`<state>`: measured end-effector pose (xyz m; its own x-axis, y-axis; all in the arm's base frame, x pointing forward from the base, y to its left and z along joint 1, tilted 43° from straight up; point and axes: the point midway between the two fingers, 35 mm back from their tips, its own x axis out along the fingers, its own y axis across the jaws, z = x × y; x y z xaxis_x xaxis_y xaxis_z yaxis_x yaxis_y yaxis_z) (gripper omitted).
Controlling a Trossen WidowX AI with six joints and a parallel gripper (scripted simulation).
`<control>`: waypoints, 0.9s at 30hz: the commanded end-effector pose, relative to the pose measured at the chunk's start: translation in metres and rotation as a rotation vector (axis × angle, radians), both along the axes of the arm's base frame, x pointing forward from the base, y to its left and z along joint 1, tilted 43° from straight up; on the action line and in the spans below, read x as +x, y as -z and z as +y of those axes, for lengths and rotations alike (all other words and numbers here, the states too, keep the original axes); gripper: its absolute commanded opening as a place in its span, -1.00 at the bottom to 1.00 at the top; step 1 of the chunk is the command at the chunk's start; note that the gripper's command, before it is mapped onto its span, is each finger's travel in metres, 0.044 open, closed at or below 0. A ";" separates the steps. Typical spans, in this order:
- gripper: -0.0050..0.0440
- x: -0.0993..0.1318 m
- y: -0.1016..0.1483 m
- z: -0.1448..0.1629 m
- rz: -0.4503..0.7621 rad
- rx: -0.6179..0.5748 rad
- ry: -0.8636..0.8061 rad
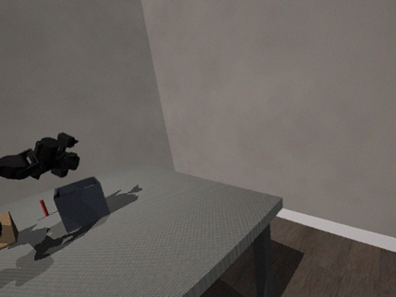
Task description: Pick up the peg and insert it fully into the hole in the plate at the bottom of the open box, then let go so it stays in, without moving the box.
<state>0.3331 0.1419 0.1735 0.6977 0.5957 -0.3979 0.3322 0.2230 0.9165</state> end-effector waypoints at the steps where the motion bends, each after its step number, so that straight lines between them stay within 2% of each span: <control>1: 1.00 -0.005 0.039 0.020 0.226 -0.048 0.030; 10: 1.00 -0.046 0.115 0.049 0.649 -0.293 0.123; 12: 1.00 -0.046 0.115 0.049 0.649 -0.293 0.123; 13: 1.00 -0.060 0.125 0.046 0.721 -0.356 0.137; 15: 1.00 -0.073 0.141 0.053 0.788 -0.463 0.177; 21: 1.00 -0.111 0.163 0.050 0.904 -0.748 0.262; 27: 1.00 -0.143 0.169 0.040 0.915 -1.070 0.347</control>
<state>0.2035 0.1857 0.0050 0.0098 -0.2619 -0.9650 0.8926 0.4373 -0.1097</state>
